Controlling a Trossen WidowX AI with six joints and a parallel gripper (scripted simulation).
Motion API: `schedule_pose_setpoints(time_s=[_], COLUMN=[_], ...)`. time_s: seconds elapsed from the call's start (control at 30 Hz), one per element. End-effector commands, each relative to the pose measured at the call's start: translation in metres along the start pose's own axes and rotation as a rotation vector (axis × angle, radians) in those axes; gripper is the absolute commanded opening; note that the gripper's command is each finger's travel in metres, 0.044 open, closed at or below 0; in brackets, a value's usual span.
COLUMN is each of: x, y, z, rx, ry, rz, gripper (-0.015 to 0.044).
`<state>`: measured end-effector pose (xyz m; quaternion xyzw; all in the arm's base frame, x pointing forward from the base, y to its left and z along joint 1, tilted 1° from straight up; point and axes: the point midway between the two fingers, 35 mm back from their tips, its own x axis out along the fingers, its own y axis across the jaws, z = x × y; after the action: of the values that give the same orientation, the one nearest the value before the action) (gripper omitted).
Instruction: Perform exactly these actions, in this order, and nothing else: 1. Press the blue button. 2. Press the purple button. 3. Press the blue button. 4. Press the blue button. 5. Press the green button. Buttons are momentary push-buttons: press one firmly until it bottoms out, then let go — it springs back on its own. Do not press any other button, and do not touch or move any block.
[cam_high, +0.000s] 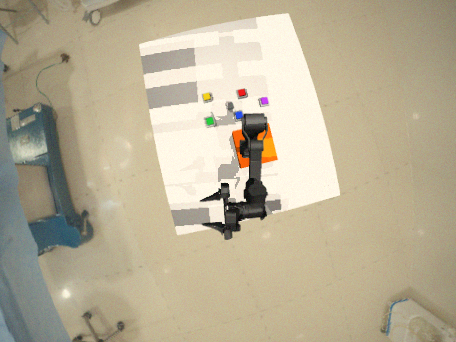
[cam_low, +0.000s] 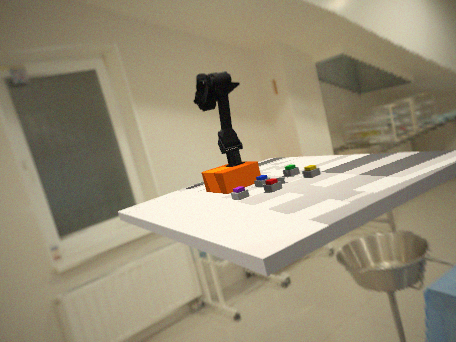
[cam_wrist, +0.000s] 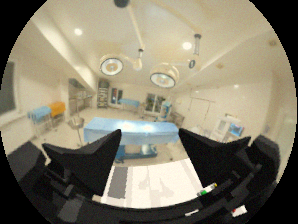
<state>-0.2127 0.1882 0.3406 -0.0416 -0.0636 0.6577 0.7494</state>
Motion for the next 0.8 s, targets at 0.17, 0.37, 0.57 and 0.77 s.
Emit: schedule_pose_setpoints(time_s=[0.17,0.37,0.57,0.77], x=[0.048,0.106,0.155,0.189], y=[-0.023,-0.057,-0.107,-0.171], z=[0.004,-0.011,-0.038,-0.076], rx=[-0.079,-0.237,-0.377,-0.474], ry=[-0.058,-0.045,0.039,0.188], rz=[-0.118,-0.249,-0.349,-0.426], gripper=[0.04,0.04,0.04,0.04])
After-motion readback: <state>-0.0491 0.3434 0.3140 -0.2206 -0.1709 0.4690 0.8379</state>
